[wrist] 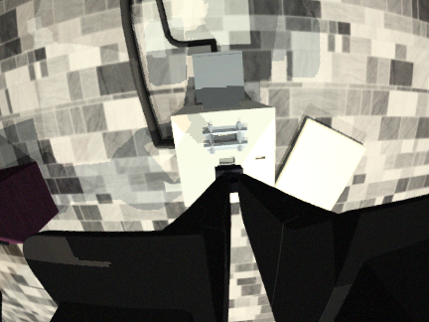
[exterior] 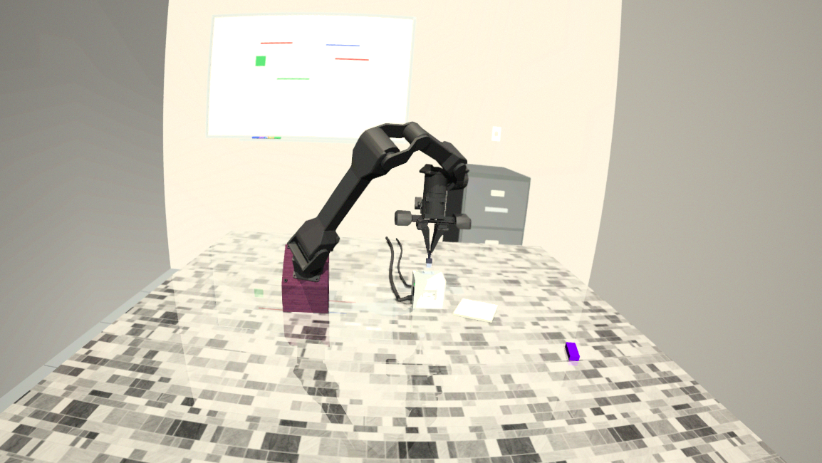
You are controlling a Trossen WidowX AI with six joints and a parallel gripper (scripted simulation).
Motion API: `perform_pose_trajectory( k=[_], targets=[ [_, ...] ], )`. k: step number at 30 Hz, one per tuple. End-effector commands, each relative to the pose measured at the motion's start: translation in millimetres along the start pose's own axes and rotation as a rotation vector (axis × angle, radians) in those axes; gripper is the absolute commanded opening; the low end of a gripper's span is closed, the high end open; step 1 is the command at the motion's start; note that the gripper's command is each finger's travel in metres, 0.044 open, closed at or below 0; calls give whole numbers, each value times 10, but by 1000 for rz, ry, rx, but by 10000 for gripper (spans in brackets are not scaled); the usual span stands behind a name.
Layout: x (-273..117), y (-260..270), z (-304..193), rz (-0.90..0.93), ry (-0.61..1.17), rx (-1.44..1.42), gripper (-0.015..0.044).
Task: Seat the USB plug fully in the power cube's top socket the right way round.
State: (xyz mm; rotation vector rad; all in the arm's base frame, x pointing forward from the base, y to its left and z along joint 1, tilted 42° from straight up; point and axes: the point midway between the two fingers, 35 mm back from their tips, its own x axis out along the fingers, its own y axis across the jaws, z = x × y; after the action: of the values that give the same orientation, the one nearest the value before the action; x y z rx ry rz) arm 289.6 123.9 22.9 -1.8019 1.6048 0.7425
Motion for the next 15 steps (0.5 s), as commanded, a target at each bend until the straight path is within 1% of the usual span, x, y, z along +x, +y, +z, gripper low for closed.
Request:
perform_pose_trajectory(
  k=[1, 15],
  targets=[
    [5, 4, 8, 2, -8, -3, 0],
    [21, 1, 17, 2, -21, -5, 0]
  ],
)
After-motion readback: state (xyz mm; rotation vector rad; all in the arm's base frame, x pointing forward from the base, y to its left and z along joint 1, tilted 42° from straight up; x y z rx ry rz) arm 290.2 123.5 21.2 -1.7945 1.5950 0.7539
